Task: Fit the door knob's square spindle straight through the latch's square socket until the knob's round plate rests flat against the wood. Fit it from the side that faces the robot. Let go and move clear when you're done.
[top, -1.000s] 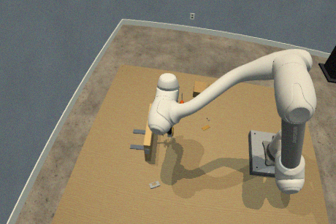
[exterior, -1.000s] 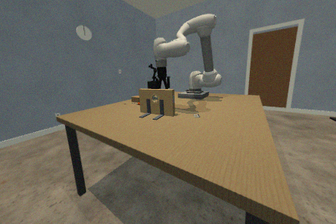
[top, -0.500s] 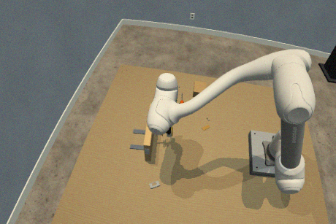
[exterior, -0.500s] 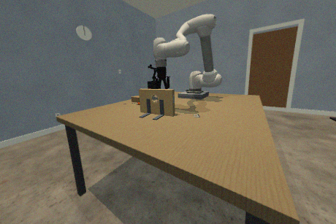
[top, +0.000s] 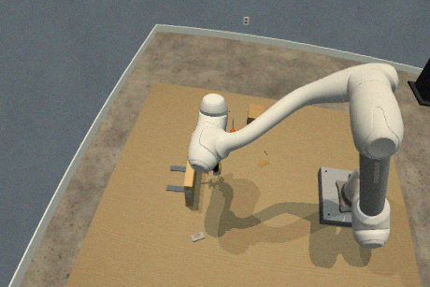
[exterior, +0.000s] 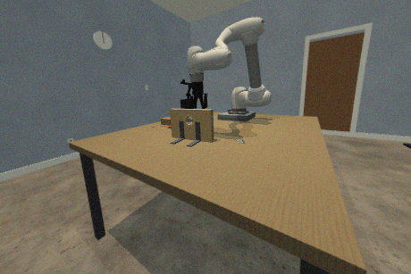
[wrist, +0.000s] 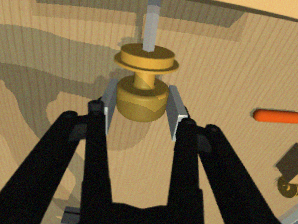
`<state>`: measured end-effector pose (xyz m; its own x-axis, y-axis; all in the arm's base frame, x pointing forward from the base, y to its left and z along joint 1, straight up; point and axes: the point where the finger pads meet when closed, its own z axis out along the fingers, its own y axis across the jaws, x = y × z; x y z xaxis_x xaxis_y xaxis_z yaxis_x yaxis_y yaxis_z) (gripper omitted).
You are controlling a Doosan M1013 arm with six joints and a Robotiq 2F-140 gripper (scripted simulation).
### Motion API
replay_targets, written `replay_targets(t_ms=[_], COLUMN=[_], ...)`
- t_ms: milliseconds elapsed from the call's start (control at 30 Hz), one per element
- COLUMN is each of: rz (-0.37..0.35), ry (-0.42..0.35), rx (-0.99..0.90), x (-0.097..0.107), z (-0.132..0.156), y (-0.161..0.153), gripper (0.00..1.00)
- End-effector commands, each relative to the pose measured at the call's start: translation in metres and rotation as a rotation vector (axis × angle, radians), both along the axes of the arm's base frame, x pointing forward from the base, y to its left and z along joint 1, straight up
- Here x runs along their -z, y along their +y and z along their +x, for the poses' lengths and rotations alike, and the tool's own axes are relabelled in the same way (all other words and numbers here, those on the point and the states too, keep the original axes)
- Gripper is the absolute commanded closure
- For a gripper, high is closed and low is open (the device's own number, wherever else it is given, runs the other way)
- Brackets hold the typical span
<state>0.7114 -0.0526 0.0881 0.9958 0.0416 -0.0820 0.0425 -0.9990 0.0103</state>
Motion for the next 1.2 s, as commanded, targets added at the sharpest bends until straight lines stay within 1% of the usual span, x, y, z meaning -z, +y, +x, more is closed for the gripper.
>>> replay_targets(t_ms=[0,1167], rz=[0.000,0.000], ry=[0.000,0.000], rx=[0.000,0.000], x=[-0.0002,-0.0001], z=[0.0003,0.0093], y=[0.0000,0.0004], gripper=[0.58,0.58])
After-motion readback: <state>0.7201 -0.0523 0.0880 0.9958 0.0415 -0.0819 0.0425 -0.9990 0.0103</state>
